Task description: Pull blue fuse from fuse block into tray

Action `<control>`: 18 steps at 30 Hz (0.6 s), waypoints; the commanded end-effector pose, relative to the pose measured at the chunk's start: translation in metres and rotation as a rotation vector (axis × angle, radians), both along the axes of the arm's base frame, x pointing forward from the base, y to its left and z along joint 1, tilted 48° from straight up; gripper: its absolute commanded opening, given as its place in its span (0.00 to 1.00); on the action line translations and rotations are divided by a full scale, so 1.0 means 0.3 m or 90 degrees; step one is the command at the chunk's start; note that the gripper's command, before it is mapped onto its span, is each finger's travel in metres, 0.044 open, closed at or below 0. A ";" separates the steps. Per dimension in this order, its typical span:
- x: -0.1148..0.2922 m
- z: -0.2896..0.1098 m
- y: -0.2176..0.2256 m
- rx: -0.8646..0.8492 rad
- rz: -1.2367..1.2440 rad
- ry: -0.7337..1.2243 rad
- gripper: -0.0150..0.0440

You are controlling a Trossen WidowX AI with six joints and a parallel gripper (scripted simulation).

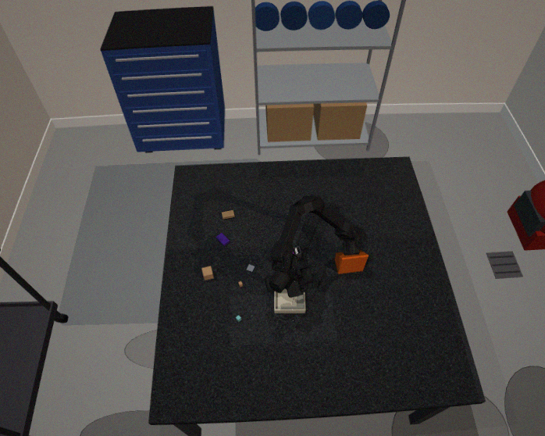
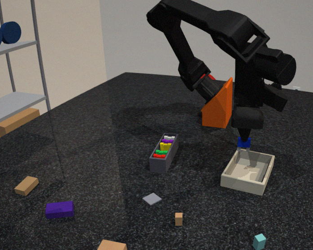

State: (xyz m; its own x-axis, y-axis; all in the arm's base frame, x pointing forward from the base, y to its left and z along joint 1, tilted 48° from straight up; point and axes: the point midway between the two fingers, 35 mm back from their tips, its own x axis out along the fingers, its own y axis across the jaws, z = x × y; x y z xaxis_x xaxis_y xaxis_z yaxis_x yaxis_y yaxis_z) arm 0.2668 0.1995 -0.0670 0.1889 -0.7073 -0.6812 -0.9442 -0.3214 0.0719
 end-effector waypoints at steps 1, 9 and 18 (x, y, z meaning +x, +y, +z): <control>-0.024 -0.048 0.035 0.003 -0.003 -0.004 0.25; -0.019 -0.061 0.022 0.003 -0.003 -0.005 0.25; -0.009 -0.095 -0.012 0.002 -0.003 -0.005 0.25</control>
